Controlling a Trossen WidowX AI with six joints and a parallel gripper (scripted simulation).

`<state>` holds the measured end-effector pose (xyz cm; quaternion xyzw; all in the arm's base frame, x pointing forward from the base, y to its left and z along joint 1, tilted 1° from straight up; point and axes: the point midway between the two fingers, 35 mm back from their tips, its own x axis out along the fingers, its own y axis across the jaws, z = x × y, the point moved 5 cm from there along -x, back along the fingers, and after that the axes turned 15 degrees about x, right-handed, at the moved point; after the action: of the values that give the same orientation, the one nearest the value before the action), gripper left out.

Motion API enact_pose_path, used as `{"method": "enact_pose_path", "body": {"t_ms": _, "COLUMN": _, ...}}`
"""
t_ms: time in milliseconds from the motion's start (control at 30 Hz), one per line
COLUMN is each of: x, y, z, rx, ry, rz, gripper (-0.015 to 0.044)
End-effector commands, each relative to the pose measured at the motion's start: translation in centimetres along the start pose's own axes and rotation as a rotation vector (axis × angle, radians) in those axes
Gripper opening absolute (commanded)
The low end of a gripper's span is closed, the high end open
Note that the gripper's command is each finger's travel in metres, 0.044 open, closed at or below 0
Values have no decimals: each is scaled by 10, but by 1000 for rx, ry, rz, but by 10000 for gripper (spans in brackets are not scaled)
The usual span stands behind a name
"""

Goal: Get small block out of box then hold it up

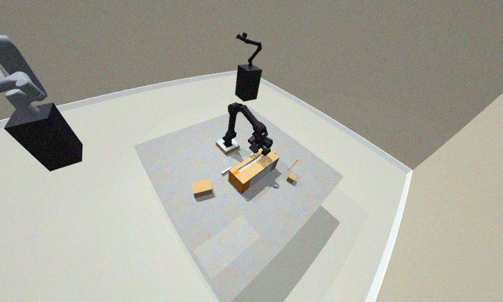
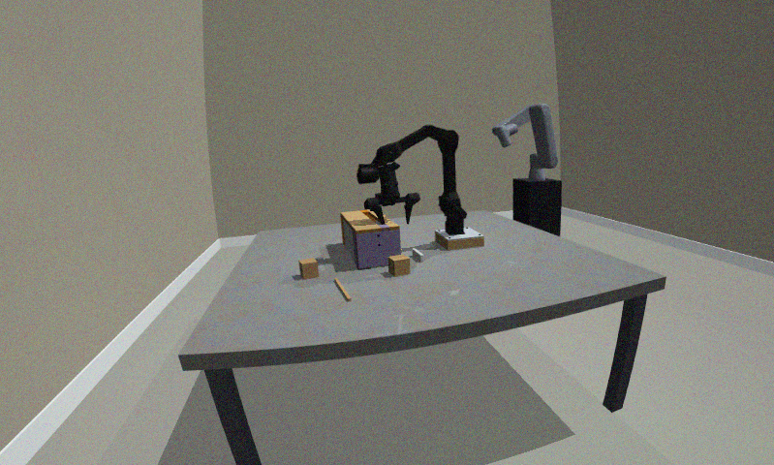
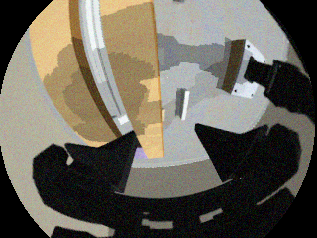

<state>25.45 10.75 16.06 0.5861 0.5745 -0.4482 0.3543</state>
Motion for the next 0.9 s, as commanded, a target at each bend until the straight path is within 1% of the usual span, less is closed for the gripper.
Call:
{"method": "enact_pose_path", "body": {"t_ms": 0, "x": -31, "y": -4, "z": -9, "rx": -12, "ry": 6, "rz": 13, "gripper": 400}}
{"method": "enact_pose_path", "body": {"t_ms": 333, "x": -28, "y": -3, "z": -9, "rx": -11, "ry": 10, "rz": 25, "gripper": 400}}
{"method": "enact_pose_path", "body": {"t_ms": 400, "x": -27, "y": -10, "z": -13, "rx": -56, "ry": 7, "rz": 42, "gripper": 348}}
{"method": "enact_pose_path", "body": {"t_ms": 467, "x": -25, "y": -17, "z": -17, "rx": -225, "ry": -12, "rz": 63, "gripper": 295}}
{"method": "enact_pose_path", "body": {"t_ms": 500, "x": -25, "y": -19, "z": -18, "rx": -318, "ry": -24, "rz": 68, "gripper": 285}}
{"method": "enact_pose_path", "body": {"t_ms": 667, "x": -22, "y": -25, "z": -23, "rx": -781, "ry": -90, "rz": 78, "gripper": 285}}
{"method": "enact_pose_path", "body": {"t_ms": 867, "x": -20, "y": -35, "z": -29, "rx": -1435, "ry": -196, "rz": 57, "gripper": 285}}
